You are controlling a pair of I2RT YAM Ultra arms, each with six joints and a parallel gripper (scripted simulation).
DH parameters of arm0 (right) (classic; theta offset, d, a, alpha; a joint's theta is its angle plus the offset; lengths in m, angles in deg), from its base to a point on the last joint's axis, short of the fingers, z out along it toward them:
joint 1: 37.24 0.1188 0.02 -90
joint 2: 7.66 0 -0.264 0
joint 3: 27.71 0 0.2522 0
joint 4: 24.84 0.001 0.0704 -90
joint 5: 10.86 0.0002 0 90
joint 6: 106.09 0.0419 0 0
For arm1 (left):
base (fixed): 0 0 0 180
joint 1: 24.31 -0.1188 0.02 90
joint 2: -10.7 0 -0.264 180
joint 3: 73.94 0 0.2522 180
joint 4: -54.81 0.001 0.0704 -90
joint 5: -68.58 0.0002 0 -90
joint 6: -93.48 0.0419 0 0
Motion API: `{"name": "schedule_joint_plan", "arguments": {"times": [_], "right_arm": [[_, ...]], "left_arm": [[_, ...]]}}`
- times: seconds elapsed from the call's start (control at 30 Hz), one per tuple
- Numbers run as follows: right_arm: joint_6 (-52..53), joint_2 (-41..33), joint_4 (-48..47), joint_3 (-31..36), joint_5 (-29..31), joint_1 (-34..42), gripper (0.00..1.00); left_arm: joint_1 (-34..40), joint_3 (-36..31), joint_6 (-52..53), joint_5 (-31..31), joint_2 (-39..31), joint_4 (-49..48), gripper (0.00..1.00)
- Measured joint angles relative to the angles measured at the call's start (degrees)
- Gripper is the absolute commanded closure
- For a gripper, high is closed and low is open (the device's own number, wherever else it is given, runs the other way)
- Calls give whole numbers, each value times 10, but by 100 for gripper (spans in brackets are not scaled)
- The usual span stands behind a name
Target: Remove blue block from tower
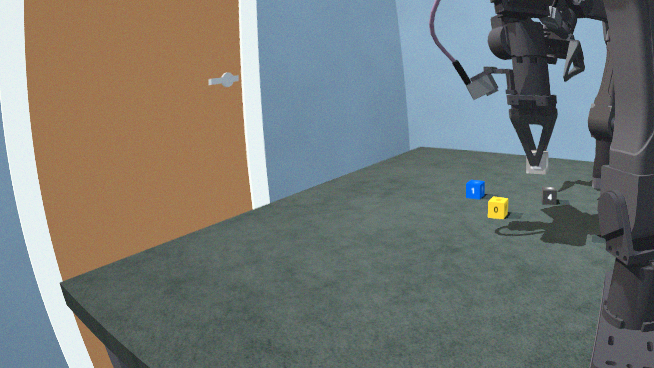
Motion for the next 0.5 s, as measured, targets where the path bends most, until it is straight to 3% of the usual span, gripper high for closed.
{"name": "schedule_joint_plan", "arguments": {"times": [0.13,0.33,0.5], "right_arm": [[58,-93,-15,40,5,38,0],[135,-213,-41,95,13,91,0],[174,-258,-54,118,25,120,0]], "left_arm": [[0,56,0,0,58,-14,73],[-6,181,2,0,208,-24,73],[-7,251,2,0,288,-19,73]]}}
